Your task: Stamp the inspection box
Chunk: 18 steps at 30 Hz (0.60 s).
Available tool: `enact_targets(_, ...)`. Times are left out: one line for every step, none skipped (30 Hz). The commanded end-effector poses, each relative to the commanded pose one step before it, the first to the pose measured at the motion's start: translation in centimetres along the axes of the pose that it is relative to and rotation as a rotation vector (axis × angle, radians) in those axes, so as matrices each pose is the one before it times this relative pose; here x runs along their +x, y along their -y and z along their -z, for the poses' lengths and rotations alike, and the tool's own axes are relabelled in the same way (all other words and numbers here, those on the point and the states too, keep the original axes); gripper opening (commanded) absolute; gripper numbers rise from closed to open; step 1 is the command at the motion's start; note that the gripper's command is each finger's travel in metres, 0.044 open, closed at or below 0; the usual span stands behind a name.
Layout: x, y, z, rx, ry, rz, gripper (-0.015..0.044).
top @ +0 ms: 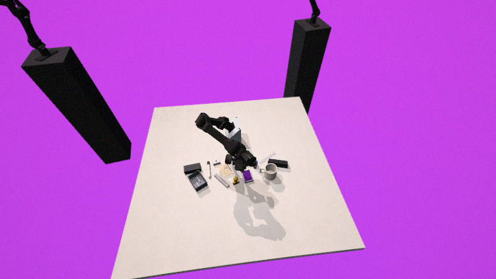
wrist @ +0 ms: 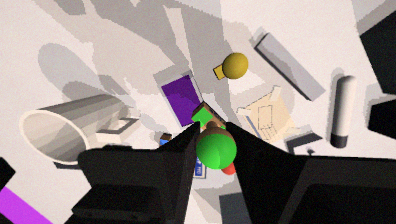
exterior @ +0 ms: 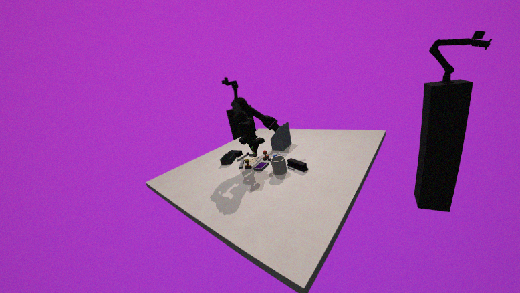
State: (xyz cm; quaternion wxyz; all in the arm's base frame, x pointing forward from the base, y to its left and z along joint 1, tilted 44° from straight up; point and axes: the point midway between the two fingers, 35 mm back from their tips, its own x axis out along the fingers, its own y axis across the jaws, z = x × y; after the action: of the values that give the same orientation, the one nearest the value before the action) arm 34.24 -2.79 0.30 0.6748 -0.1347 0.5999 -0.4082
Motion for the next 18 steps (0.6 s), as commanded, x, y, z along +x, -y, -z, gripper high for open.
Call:
enact_targets(0.134,1.637,0.383,0.0818,-0.00423,0.00683,0.0000)
enact_targets(0.006,0.485,0.037,0.0252,-0.00094,0.00039,0.0000)
enact_targets(0.009,0.484,0.033,0.0252,-0.00092,0.00044,0.0000)
enact_targets(0.011,0.482,0.029,0.0252,-0.00090,0.00049,0.0000)
enact_targets(0.014,0.481,0.025,0.0253,-0.00087,0.00054,0.0000)
enact_targets(0.017,0.479,0.022,0.0253,-0.00085,0.00059,0.0000)
enact_targets(0.020,0.478,0.018,0.0253,-0.00083,0.00063,0.0000)
enact_targets(0.023,0.476,0.014,0.0253,-0.00080,0.00068,0.0000)
enact_targets(0.025,0.474,0.010,0.0252,-0.00077,0.00072,0.0000)
enact_targets(0.028,0.473,0.007,0.0253,-0.00074,0.00076,0.0000)
enact_targets(0.031,0.471,0.003,0.0253,-0.00071,0.00081,0.0000)
enact_targets(0.033,0.469,-0.001,0.0253,-0.00068,0.00085,0.0000)
enact_targets(0.036,0.467,-0.004,0.0253,-0.00065,0.00089,0.0000)
enact_targets(0.038,0.465,-0.008,0.0253,-0.00061,0.00093,0.0000)
enact_targets(0.041,0.463,-0.011,0.0253,-0.00058,0.00097,0.0000)
enact_targets(0.044,0.461,-0.014,0.0253,-0.00054,0.00101,0.0000)
enact_targets(0.046,0.459,-0.018,0.0253,-0.00050,0.00105,0.0000)
enact_targets(0.049,0.457,-0.021,0.0253,-0.00047,0.00108,0.0000)
